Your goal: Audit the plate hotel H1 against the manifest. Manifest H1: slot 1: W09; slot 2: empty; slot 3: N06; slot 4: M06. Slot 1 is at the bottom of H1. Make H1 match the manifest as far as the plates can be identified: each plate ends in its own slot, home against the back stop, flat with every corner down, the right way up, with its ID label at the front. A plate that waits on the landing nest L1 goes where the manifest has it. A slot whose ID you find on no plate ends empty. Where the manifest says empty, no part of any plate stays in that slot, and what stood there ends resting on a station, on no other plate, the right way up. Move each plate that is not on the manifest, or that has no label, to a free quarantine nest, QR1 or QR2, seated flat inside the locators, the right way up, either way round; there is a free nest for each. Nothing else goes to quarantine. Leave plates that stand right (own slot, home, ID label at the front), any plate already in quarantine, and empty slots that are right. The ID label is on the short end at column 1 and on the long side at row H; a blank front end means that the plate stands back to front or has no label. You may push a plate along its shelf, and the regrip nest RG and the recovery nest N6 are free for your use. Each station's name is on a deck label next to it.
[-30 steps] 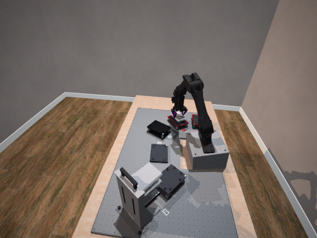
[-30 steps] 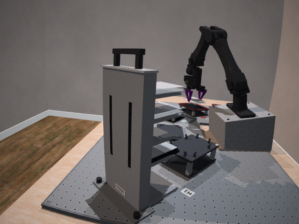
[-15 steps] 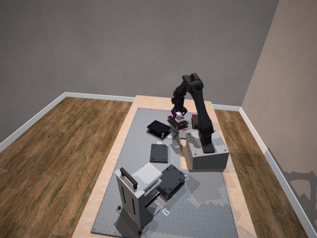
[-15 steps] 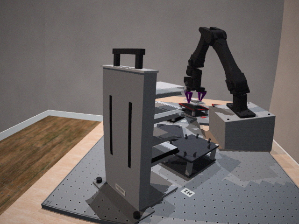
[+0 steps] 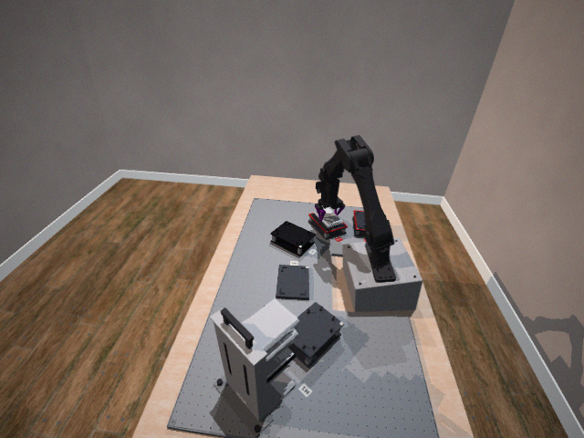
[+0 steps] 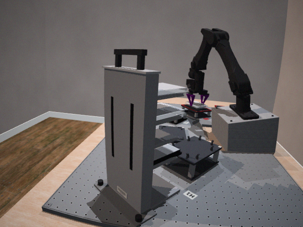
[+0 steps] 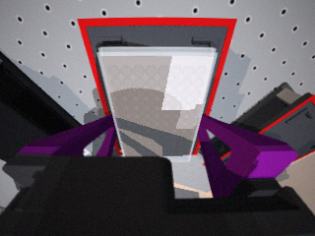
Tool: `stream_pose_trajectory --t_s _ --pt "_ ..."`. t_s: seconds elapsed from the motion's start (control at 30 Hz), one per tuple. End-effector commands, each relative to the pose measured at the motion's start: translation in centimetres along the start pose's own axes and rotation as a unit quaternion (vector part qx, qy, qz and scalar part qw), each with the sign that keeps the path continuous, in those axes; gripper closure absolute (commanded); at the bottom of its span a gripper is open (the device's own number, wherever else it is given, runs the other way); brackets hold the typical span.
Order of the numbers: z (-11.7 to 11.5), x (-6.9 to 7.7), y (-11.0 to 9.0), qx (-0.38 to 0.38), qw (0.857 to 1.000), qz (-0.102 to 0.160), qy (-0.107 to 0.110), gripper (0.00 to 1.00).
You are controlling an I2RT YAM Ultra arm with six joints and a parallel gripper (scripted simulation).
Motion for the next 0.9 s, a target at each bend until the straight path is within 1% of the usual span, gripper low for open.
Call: stream_pose_trajectory --t_s 0.0,0.6,0.63,0.87 --pt "-0.08 0.35 0.46 0.000 1.000 -0.012 -0.003 0.14" --pt "-0.09 -0.62 0.48 0.000 1.000 -0.012 -0.003 0.14" --pt "-0.09 -0.62 0.48 0.000 1.000 -0.012 -0.003 0.00" --pt "-0.09 -0.62 0.48 0.000 1.000 -0.012 -0.003 0.00"
Point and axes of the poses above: the point where the finger pads meet when closed, its own x axis back along the fingers, its own z axis across the jaws, y = z × x, the point moved 6 cm from there along x, back along the fingers, and after that the axes turned 4 degrees about x, right-handed, at the moved point
